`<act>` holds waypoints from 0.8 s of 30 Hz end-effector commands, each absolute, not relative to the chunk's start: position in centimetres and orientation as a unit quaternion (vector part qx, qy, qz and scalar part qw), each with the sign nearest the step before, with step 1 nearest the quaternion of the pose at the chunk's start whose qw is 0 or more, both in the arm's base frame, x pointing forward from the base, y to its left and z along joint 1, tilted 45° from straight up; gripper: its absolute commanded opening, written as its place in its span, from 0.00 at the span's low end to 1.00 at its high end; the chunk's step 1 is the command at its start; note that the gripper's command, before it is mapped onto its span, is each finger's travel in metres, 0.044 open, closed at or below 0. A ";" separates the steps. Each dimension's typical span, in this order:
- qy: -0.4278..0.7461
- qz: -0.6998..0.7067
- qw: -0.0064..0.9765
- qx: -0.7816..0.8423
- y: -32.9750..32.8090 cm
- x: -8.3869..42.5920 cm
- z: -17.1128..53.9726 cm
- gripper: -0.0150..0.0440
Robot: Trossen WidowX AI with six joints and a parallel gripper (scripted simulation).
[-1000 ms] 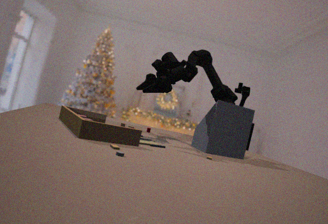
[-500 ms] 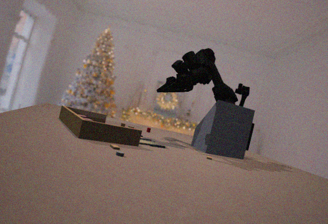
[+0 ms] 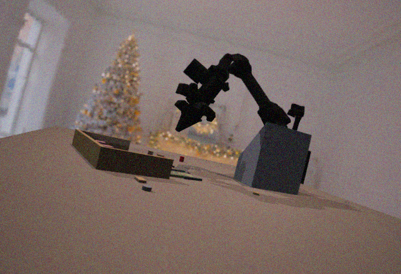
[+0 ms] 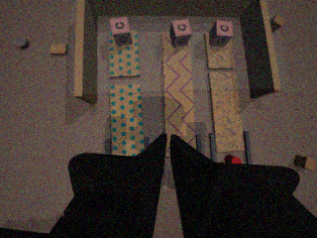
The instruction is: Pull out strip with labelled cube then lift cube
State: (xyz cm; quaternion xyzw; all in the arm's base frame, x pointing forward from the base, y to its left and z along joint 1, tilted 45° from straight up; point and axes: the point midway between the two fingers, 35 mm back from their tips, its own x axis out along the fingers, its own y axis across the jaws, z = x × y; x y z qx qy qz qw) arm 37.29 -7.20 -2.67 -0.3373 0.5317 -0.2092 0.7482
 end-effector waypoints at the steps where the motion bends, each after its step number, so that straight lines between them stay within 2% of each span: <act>1: 0.617 -0.225 0.683 -0.320 -10.1 37.9 -3.5 0.25; 7: 0.700 -0.232 0.605 -0.300 -13.0 37.7 -3.3 0.25; 24: 0.703 -0.231 0.602 -0.299 -14.2 37.7 -4.1 0.25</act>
